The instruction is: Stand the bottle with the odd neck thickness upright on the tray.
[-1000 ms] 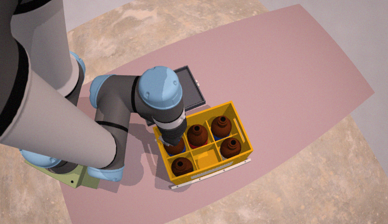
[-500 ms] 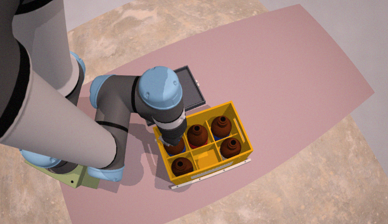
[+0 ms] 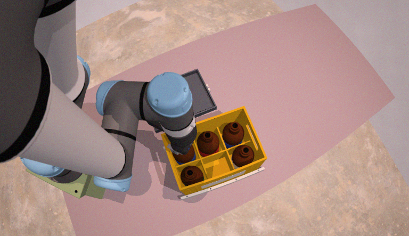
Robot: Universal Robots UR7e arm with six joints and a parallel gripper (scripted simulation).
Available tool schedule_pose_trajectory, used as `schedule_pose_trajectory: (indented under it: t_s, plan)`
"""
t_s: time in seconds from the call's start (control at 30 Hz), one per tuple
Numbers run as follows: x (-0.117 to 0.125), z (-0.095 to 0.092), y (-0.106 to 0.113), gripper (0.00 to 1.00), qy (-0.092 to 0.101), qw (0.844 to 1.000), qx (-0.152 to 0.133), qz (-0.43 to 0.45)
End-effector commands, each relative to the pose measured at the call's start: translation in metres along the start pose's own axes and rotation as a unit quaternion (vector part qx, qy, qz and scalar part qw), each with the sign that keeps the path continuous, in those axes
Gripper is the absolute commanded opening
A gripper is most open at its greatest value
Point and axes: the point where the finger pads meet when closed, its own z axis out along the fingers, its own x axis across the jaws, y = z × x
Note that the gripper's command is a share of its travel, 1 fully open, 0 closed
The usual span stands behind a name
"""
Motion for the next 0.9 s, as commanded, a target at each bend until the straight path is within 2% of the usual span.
schedule_pose_trajectory:
  t_s: [0.0, 0.87]
  plan:
    - [0.0, 0.008, 0.001, 1.0, 0.0, 1.0, -0.001, 0.001]
    - [0.0, 0.03, 0.002, 1.0, 0.001, 1.0, -0.002, 0.001]
